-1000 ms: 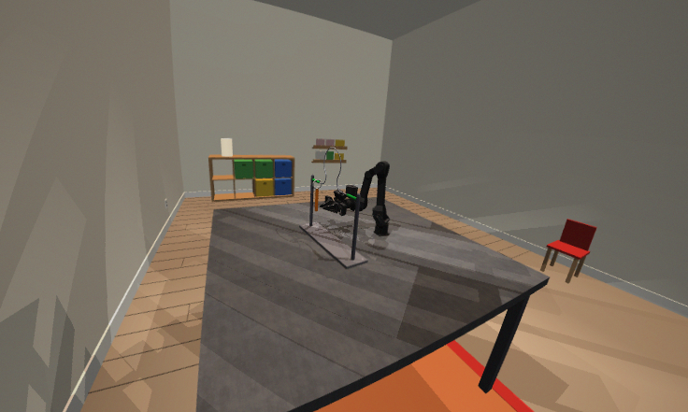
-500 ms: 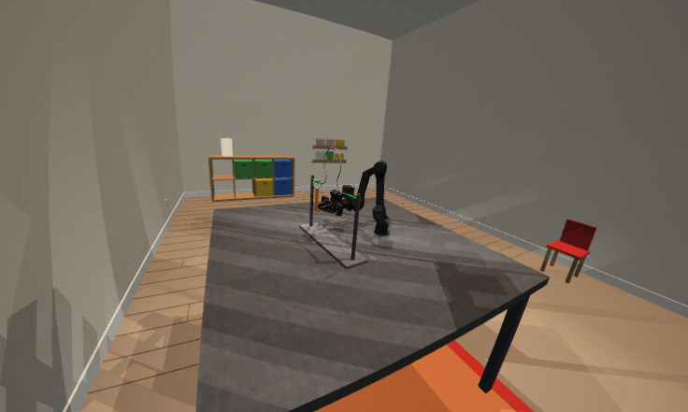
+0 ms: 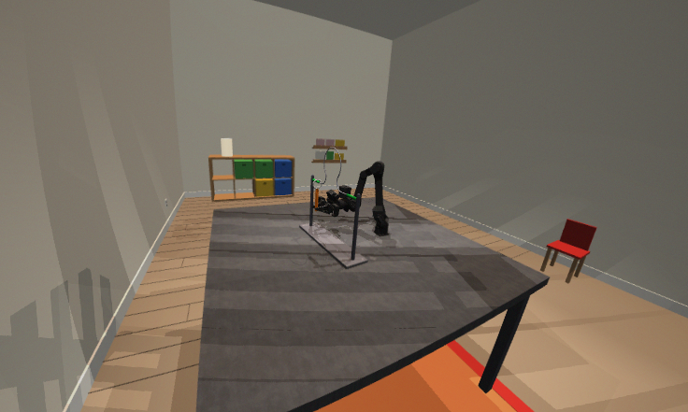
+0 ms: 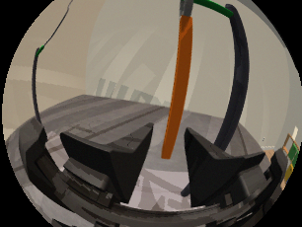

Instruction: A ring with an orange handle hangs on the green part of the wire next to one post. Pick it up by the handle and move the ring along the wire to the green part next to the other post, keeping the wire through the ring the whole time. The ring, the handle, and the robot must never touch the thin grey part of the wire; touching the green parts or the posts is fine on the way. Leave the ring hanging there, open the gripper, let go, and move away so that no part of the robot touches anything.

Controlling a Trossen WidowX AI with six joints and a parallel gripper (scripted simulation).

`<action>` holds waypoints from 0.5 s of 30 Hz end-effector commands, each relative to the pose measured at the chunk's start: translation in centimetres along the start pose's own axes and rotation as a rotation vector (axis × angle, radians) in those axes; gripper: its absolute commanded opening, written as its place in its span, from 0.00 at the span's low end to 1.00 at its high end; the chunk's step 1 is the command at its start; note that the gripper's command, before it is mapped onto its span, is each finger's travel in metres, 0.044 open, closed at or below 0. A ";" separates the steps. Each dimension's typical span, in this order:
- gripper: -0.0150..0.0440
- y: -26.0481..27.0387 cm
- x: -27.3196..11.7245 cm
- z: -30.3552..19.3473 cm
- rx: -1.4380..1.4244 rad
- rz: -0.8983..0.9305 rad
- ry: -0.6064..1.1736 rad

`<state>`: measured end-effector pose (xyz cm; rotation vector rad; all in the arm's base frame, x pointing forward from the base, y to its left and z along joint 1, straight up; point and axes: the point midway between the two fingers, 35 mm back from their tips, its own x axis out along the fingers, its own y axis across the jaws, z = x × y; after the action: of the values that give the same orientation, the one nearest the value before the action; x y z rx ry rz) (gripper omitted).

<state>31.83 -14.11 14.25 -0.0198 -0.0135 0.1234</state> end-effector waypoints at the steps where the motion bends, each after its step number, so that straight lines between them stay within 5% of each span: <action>1: 0.53 -0.1 0.8 0.1 0.003 -0.003 -0.003; 15: 0.53 0.1 2.2 0.1 0.003 -0.003 -0.005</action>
<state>33.70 -13.64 14.27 -0.0193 -0.0150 0.1241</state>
